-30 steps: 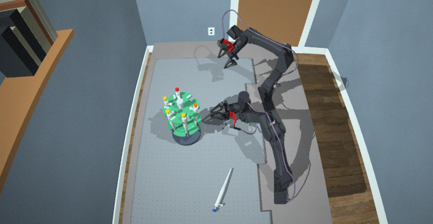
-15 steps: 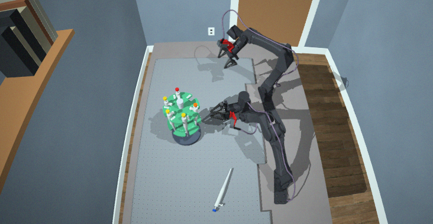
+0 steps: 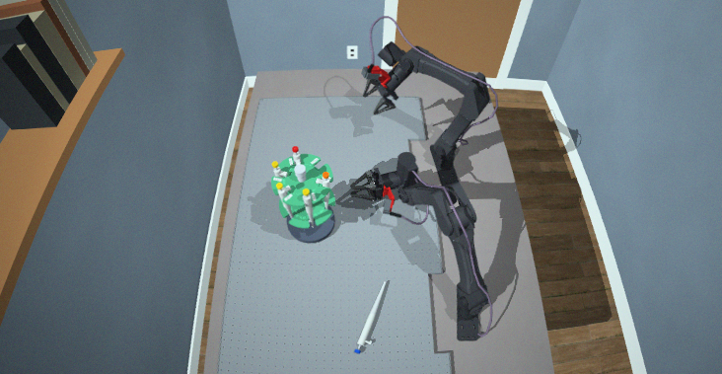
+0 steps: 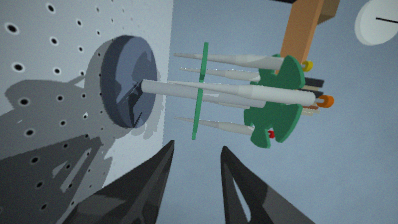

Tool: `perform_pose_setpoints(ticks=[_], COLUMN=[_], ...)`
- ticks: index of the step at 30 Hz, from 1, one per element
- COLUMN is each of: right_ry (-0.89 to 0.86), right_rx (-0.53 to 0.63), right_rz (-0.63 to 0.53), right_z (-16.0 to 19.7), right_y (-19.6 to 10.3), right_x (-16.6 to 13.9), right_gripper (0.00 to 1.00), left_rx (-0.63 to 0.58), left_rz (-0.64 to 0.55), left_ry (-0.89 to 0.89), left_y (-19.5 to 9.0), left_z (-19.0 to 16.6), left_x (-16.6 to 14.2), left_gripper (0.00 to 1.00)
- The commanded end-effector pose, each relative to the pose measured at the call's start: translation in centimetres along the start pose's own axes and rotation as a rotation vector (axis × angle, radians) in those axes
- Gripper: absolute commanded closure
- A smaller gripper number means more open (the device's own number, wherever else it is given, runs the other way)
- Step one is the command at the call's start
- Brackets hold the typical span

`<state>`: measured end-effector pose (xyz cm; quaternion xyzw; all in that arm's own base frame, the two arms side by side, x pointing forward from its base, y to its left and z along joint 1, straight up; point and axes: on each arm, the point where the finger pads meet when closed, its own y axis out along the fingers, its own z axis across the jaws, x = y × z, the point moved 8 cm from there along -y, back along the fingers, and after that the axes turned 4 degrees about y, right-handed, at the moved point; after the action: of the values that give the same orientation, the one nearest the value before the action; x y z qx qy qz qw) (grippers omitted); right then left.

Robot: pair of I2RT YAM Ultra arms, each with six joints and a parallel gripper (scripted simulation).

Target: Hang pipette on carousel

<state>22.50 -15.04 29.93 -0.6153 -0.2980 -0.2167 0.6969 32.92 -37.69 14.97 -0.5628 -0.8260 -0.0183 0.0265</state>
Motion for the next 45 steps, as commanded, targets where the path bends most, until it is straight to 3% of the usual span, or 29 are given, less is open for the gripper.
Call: perform_pose_setpoints(ticks=[1,7,45], right_ry=[-0.022,-0.022,-0.022], right_rx=[-0.012,-0.012,-0.012], right_rz=[-0.038,-0.038,-0.038], right_z=[-0.3,-0.3,-0.3], right_y=[-0.6,-0.6,-0.6], right_x=[0.8,0.8,0.8], right_gripper=[0.0,0.0,0.0], left_rx=[-0.004,0.002,0.002], left_rz=[0.01,0.006,0.007], left_ry=[-0.018,0.022,0.022], left_y=[-0.6,-0.7,-0.7], left_z=[-1.4,0.7,0.7], left_x=[-0.6,-0.1,-0.1], left_gripper=[0.51,0.51,0.51])
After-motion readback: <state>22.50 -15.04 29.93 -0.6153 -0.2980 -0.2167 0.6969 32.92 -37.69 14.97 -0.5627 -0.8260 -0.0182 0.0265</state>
